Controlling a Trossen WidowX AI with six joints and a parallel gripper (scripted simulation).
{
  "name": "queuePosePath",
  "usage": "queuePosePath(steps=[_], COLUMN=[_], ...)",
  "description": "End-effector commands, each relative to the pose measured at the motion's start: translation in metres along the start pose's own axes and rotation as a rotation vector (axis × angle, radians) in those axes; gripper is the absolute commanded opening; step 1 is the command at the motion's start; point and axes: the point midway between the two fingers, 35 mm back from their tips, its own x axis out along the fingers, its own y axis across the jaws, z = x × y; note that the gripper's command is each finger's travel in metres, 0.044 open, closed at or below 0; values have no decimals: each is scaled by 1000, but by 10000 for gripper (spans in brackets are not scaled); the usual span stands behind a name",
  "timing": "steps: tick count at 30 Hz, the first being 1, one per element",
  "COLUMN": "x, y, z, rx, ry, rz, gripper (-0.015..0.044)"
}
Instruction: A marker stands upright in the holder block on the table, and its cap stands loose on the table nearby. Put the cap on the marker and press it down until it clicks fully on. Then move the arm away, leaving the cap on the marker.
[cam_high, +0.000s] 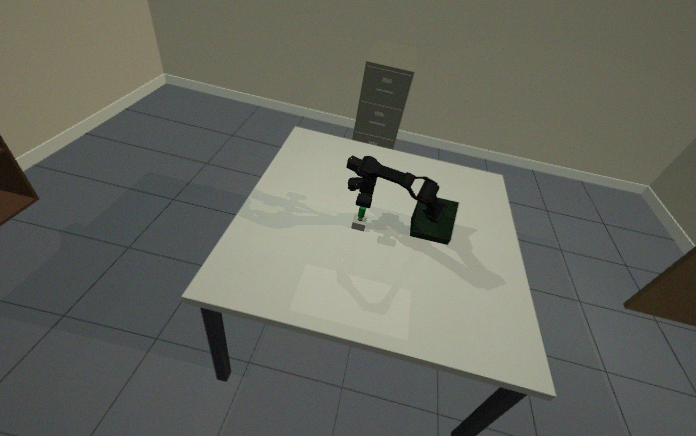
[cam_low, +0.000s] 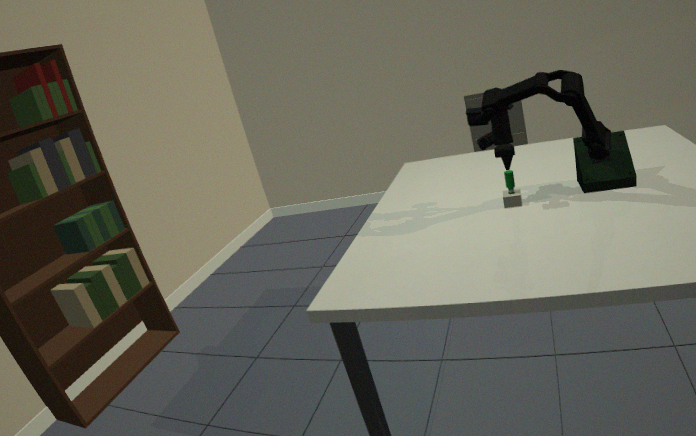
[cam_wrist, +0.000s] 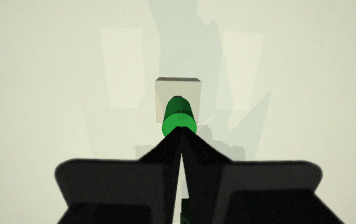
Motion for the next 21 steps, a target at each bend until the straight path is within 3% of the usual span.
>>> queuePosePath(steps=[1,16,21], x=[8,10,-46], y=[1,0,-2], z=[-1,1,4], rx=[3,2,3], ry=[4,-3,-3], rz=[6,0,-5], gripper=[0,0,0])
